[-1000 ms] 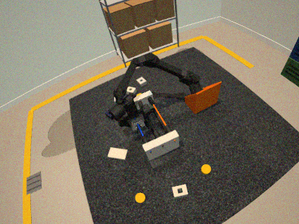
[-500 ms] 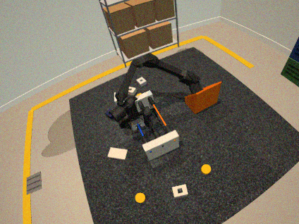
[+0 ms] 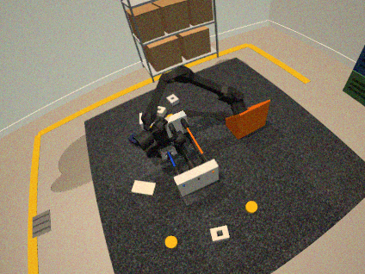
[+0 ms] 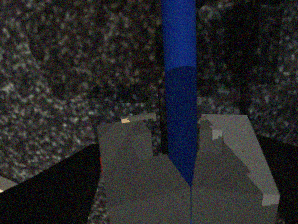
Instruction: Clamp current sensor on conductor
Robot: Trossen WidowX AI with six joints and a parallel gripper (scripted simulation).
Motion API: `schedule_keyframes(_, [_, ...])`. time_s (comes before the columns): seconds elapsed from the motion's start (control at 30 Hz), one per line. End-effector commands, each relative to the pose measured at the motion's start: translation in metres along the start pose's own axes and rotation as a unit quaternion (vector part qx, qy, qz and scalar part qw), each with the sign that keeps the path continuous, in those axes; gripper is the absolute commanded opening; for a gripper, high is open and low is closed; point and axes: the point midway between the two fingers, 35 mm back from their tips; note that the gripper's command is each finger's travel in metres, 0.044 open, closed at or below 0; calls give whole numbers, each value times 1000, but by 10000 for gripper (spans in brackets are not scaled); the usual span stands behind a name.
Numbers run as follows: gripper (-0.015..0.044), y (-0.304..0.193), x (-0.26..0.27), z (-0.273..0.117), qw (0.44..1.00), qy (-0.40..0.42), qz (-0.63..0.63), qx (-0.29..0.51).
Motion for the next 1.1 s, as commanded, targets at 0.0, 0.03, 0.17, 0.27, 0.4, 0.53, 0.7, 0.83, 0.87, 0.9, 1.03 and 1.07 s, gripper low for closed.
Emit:
schedule_keyframes(0.0, [353,-1,0,-1,1000,1,-1,0])
schedule_keyframes(0.03, [347,-1,0,-1,1000,1,-1,0])
schedule_keyframes(0.17, [320,-1,0,-1,1000,1,-1,0])
schedule_keyframes(0.27, [300,-1,0,-1,1000,1,-1,0])
schedule_keyframes(0.4, [234,-1,0,-1,1000,1,-1,0])
schedule_keyframes(0.53, [129,-1,0,-1,1000,1,-1,0])
schedule_keyframes(0.7, [0,-1,0,-1,1000,1,-1,0])
schedule_keyframes(0.83, [0,-1,0,-1,1000,1,-1,0])
schedule_keyframes(0.87, [0,-1,0,-1,1000,1,-1,0])
schedule_keyframes(0.9, [0,-1,0,-1,1000,1,-1,0])
schedule_keyframes(1.03, [0,-1,0,-1,1000,1,-1,0])
schedule_keyframes(1.07, [0,-1,0,-1,1000,1,-1,0])
Point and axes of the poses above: the point midway between the two fingers, 35 mm back from their tips, its own z axis out along the fingers, its own x axis across the jaws, y = z × x, and after that the axes turned 6 degrees about z, right-handed
